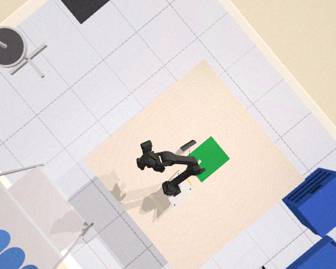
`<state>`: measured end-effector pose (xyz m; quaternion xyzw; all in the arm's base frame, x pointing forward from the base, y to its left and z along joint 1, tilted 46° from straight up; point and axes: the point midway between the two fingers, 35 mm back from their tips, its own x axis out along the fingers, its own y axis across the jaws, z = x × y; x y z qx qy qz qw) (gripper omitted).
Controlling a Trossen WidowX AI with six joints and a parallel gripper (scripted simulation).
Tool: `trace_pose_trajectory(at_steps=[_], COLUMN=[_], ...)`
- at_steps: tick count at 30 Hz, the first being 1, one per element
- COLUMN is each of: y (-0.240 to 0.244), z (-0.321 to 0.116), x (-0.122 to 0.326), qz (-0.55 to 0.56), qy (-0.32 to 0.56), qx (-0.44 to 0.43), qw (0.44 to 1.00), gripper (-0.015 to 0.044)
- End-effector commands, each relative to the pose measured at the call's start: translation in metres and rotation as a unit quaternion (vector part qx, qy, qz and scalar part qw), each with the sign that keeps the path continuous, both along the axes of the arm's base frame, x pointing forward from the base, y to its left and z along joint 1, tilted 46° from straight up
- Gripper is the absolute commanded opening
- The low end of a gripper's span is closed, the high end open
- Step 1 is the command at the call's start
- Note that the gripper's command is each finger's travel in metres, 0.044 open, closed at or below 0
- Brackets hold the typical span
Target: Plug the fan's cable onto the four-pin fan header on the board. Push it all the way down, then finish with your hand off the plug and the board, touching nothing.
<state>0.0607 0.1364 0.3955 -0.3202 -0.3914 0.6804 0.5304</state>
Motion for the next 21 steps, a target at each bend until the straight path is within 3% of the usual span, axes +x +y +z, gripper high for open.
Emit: trace_pose_trajectory(at_steps=[1, 16, 21], y=[0.0, 0.004, 0.024], z=[0.0, 0.0, -0.011], x=[0.0, -0.034, -0.034], qz=[0.0, -0.179, -0.254], qy=[0.0, -0.01, 0.005], qx=[0.0, -0.077, -0.122], qw=[1.0, 0.981, 0.96], gripper=[0.0026, 0.042, 0.044])
